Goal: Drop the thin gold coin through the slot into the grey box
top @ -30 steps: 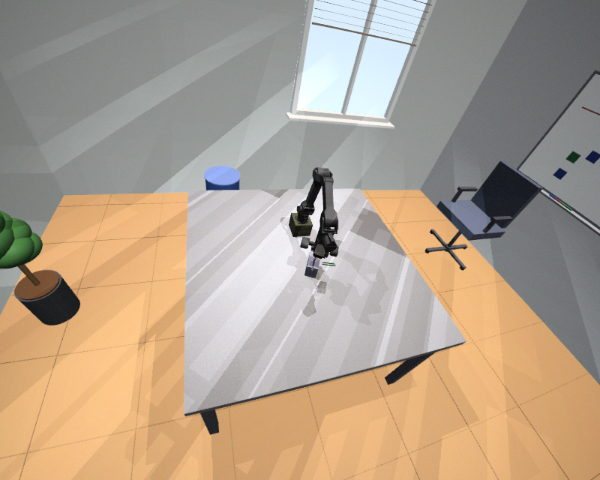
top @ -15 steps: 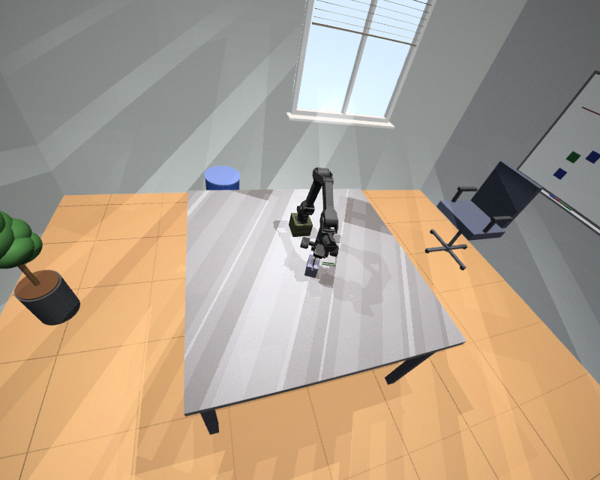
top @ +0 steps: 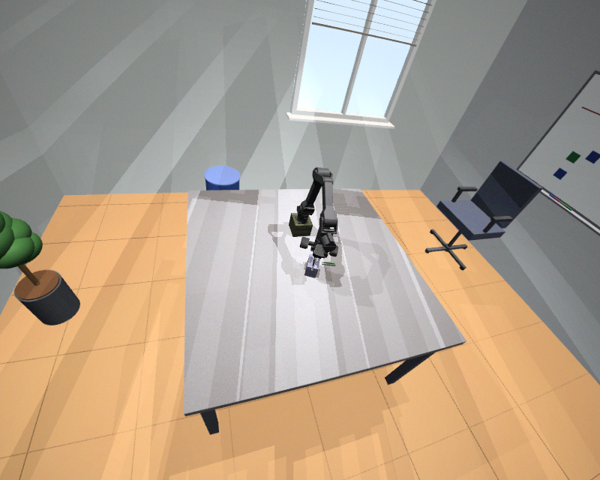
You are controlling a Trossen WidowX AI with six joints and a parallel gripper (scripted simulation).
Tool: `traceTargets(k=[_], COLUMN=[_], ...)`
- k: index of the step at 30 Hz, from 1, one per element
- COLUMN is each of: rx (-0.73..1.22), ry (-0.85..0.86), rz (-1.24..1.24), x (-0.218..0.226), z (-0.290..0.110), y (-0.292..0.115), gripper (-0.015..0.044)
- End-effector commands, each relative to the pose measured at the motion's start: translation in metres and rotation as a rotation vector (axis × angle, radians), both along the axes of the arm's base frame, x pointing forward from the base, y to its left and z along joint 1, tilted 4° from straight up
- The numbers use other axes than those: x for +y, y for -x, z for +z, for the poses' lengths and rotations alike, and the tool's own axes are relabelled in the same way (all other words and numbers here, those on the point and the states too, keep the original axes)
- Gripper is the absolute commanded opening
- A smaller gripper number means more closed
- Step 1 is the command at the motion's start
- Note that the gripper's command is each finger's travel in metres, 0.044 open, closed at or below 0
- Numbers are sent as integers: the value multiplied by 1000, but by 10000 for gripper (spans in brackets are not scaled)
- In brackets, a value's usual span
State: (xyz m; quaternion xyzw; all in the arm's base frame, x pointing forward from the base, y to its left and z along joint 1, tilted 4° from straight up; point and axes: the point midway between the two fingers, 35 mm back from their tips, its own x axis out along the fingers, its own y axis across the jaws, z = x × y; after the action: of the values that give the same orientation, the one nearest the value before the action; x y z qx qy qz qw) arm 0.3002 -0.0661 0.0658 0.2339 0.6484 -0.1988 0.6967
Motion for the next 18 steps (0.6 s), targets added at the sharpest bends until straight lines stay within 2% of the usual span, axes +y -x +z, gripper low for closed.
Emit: traceTargets(k=[1, 18], rx=[0, 0], ry=[0, 0], rz=[-1, 1], x=[0, 0], z=[-1, -8], y=[0, 2], gripper=[0, 0])
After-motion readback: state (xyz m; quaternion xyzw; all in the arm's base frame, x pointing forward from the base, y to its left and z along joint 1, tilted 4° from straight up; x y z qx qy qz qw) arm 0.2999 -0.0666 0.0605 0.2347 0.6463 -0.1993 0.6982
